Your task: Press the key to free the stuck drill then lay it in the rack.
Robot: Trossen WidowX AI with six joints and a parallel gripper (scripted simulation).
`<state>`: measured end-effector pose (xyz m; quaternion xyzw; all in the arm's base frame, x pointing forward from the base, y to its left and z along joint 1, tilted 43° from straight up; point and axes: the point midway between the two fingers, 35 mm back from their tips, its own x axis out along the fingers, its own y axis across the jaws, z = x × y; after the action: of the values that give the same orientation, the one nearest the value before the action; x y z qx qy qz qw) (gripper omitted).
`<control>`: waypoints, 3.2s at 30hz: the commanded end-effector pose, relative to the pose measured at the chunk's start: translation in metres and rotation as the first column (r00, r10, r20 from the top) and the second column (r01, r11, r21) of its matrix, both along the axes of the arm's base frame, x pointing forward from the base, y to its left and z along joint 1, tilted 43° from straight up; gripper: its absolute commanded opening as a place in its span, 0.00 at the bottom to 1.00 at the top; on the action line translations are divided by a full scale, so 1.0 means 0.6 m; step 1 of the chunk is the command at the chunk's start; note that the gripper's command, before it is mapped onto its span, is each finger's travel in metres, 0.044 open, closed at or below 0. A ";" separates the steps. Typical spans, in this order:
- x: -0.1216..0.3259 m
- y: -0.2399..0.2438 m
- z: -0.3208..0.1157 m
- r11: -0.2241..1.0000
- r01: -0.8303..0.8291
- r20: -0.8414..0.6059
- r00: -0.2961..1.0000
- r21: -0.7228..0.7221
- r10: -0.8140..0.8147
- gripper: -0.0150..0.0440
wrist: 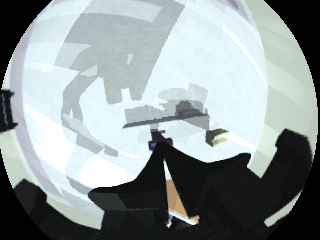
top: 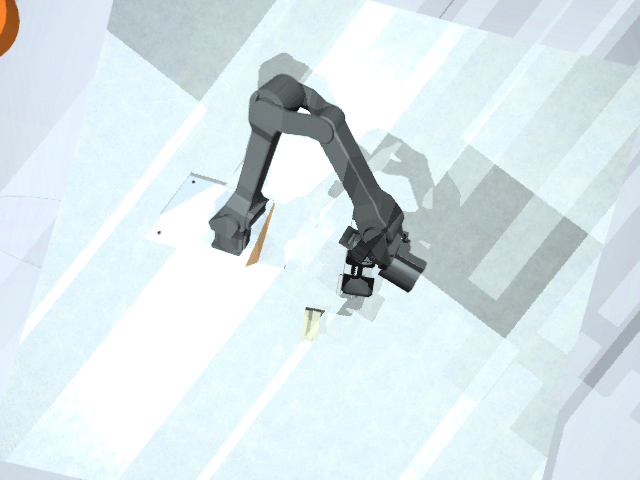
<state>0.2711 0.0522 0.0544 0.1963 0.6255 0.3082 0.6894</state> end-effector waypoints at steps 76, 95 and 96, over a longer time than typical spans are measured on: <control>0.042 -0.132 -0.245 0.424 -0.752 0.649 -0.006 -0.504 0.761 1.00; 0.041 -0.093 -0.271 0.425 -0.752 0.649 -0.005 -0.504 0.761 1.00; 0.041 -0.090 -0.273 0.425 -0.752 0.649 -0.005 -0.504 0.761 1.00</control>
<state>0.2992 -0.0085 -0.1051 -0.3495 0.2274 0.6723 0.6117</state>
